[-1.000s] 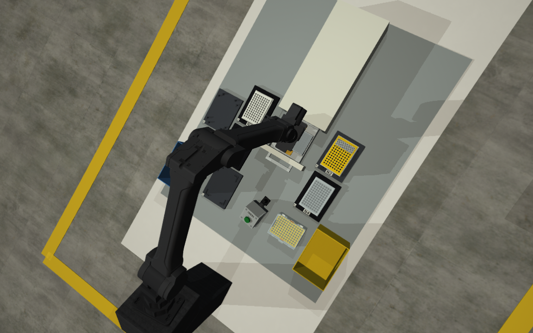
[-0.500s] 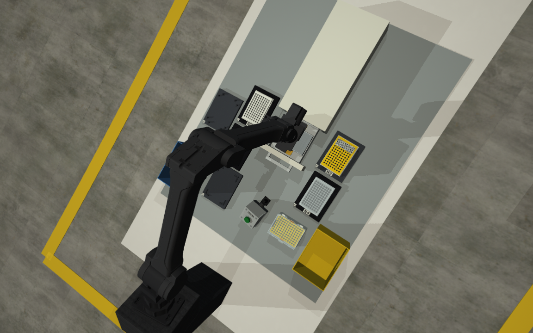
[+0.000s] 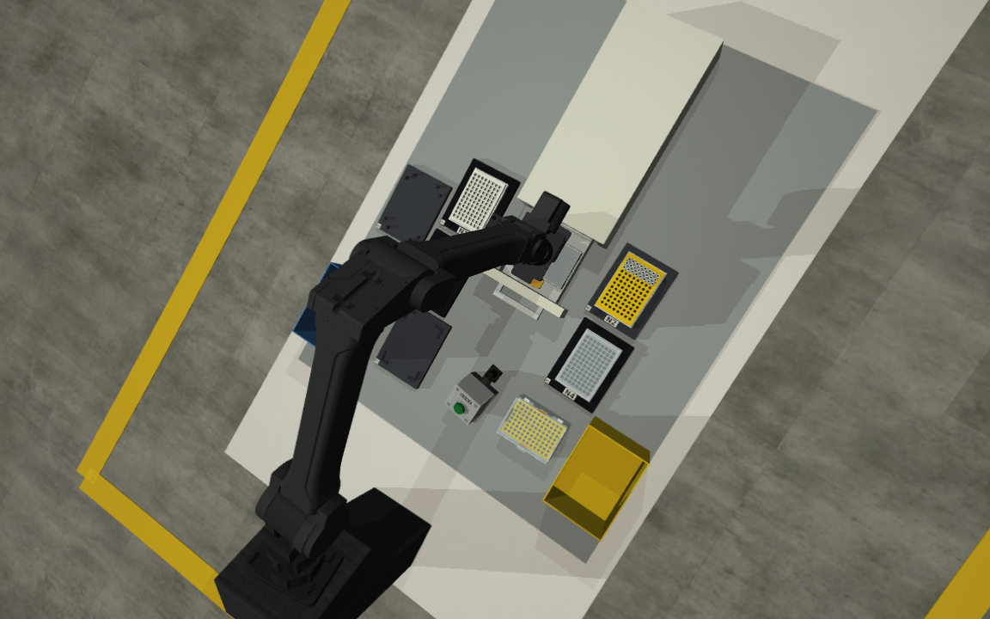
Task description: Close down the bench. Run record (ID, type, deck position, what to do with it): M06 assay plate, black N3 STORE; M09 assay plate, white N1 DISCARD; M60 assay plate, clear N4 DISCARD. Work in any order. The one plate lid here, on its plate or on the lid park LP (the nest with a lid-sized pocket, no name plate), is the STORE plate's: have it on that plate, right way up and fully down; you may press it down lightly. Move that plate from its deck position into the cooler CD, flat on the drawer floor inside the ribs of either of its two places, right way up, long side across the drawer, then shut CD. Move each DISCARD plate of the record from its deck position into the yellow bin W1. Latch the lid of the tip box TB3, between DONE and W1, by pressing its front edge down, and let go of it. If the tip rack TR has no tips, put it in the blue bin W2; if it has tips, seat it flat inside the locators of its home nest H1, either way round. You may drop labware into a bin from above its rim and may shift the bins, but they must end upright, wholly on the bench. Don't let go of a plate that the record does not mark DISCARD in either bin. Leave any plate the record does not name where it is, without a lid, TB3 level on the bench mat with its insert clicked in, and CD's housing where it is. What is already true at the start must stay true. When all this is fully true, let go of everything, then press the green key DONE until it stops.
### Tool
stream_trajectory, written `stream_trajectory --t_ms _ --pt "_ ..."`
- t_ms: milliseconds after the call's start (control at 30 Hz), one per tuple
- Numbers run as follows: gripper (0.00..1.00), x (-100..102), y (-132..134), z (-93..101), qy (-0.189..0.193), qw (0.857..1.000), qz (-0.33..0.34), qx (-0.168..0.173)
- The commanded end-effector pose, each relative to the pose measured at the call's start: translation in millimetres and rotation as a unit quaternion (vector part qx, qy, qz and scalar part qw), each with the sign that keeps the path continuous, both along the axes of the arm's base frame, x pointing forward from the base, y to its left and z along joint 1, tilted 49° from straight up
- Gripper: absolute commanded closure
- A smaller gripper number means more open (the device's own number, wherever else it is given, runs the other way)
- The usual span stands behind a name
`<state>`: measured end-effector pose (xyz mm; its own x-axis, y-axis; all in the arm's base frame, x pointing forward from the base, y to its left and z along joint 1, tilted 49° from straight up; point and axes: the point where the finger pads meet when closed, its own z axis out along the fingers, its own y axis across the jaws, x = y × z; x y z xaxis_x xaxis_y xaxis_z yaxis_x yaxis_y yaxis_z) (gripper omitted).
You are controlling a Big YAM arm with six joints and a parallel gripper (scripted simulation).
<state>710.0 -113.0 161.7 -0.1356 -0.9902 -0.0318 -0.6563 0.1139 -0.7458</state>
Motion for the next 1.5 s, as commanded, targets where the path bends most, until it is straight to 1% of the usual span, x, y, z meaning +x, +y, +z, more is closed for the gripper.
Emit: stream_trajectory --t_ms 0,1467 --pt "1.0 13.7 5.9 10.8 -0.016 1.0 0.0 0.002" --pt "1.0 13.1 6.1 10.1 -0.013 1.0 0.001 0.002"
